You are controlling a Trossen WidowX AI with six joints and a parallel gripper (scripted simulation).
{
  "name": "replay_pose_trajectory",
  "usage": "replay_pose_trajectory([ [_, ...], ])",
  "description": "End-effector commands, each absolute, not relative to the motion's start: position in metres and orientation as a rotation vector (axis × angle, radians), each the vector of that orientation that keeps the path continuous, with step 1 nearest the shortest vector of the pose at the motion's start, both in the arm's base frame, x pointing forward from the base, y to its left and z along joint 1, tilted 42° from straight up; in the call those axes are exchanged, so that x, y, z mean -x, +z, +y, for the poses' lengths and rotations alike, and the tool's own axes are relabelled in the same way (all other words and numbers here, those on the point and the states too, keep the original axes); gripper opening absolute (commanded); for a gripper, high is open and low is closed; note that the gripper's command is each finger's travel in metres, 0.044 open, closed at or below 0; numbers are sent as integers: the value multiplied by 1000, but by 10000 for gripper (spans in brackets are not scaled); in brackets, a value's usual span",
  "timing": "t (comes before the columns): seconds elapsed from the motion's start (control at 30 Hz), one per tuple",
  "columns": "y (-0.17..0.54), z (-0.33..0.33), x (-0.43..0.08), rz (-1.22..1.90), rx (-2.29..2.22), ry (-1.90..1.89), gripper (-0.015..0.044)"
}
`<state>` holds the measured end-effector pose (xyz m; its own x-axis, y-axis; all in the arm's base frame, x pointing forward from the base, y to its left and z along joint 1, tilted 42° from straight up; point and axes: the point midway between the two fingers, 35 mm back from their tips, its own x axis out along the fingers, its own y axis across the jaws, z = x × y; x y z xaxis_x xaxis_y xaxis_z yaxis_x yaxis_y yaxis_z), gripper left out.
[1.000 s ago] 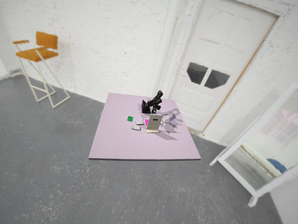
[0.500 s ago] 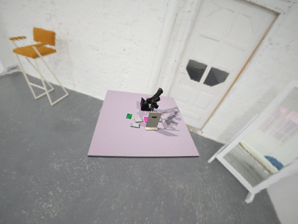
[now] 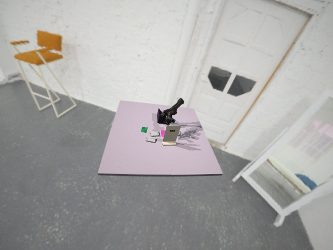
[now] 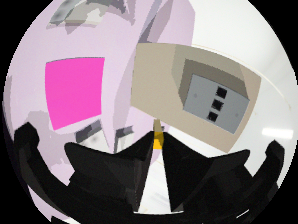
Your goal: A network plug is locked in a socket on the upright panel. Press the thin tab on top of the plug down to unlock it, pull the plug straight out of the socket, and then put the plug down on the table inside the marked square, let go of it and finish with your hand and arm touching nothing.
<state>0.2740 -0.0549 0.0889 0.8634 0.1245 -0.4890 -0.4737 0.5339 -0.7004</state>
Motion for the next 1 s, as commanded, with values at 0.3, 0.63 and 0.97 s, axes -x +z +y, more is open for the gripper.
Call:
replay_pose_trajectory([
  [0.3,60,-31,-265,380,915,646,0],
  [0.63,48,-15,-256,311,854,815,0],
  [0.97,44,-10,-254,289,835,851,0],
])
